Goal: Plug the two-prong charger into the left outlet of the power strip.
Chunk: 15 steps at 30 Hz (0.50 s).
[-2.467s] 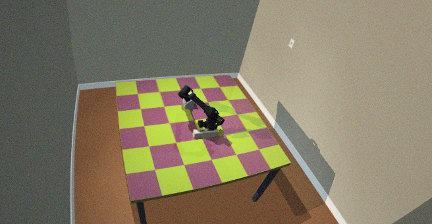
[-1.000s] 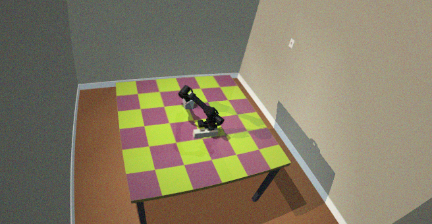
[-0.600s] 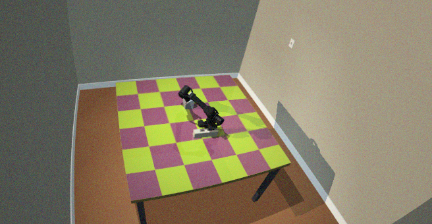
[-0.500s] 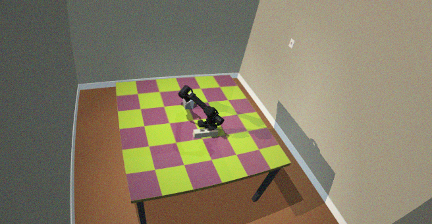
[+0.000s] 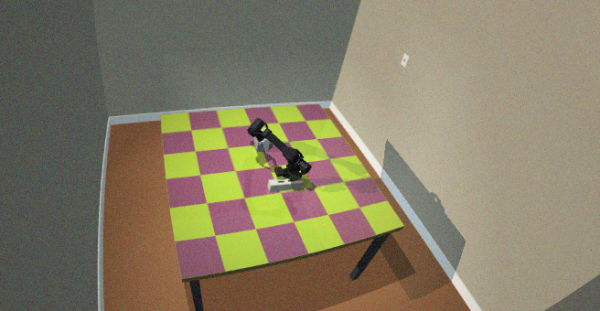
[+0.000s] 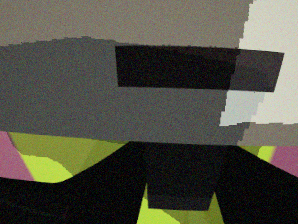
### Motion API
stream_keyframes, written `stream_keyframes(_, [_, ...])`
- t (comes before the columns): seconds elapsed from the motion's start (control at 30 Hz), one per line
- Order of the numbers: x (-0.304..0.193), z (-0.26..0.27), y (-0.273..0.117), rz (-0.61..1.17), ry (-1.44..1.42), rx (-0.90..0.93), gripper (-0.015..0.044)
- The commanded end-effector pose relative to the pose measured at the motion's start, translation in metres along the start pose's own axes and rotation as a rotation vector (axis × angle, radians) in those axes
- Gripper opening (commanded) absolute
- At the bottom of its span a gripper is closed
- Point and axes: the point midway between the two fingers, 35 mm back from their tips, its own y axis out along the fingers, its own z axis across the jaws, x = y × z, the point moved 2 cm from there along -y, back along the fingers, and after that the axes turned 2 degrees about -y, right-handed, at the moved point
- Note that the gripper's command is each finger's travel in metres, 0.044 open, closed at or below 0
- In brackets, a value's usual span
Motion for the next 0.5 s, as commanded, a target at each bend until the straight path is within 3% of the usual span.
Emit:
stream_keyframes(0.0, [0.0059,0.0000,-0.0041,-0.025,0.013,0.000,0.0000])
stream_keyframes(0.47, [0.0063,-0.0002,-0.0059,-0.025,0.013,0.000,0.0000])
